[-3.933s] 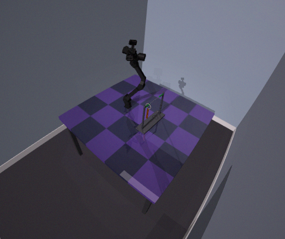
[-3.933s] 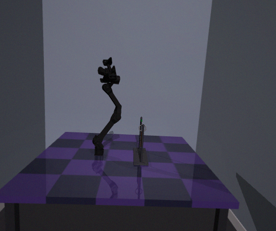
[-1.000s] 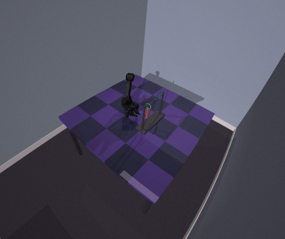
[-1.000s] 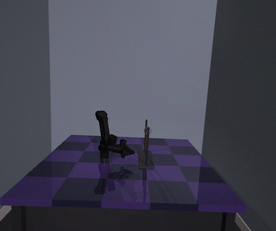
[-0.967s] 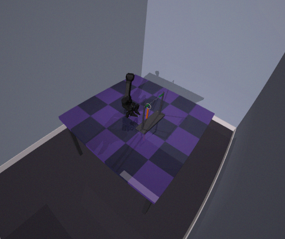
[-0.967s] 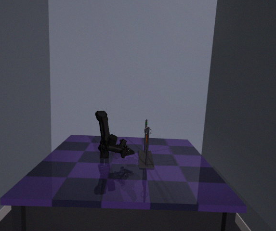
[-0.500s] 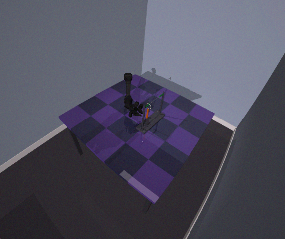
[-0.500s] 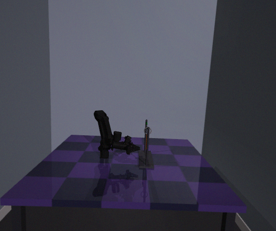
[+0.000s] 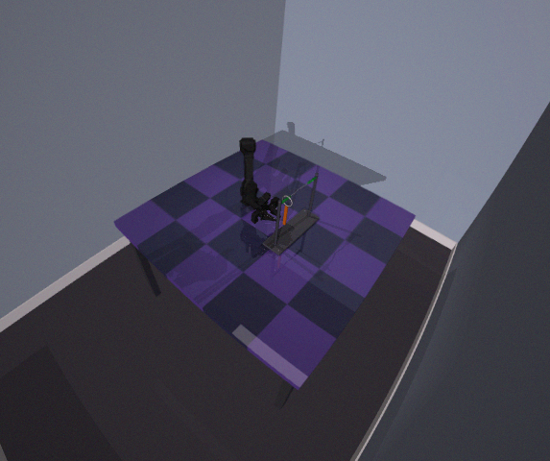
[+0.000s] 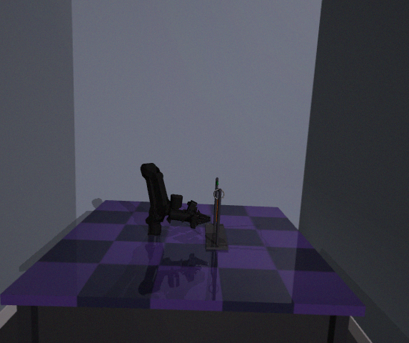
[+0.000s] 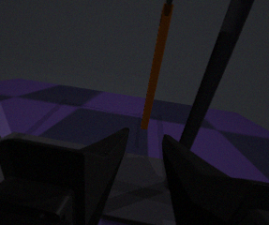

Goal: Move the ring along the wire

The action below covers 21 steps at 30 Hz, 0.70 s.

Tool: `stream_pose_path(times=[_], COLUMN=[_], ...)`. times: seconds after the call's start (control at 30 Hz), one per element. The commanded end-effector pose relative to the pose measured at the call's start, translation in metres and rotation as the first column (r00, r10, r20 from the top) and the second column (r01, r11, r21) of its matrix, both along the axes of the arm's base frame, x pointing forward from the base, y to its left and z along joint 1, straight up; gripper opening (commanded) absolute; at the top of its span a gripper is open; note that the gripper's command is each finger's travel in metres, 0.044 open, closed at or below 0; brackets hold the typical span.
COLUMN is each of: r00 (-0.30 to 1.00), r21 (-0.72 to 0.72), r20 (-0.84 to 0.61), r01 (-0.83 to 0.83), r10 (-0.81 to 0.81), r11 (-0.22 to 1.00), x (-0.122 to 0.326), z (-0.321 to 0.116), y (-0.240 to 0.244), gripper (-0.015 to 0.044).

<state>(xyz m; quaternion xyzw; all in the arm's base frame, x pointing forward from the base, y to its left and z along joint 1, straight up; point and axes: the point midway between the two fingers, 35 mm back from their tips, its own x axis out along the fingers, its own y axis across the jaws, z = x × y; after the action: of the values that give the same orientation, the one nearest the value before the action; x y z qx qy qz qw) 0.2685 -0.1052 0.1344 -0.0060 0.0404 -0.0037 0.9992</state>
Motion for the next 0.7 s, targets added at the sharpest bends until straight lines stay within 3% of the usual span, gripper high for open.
stream_pose_path(times=[0.0, 0.67], r00=[1.000, 1.000], r21=[0.001, 0.001], r20=[0.006, 0.009], r01=[0.003, 0.003], r10=[-0.003, -0.003], r11=[1.000, 1.000], x=[0.007, 0.037], z=[0.003, 0.002], y=[-0.002, -0.003], gripper=[0.0160, 0.0160])
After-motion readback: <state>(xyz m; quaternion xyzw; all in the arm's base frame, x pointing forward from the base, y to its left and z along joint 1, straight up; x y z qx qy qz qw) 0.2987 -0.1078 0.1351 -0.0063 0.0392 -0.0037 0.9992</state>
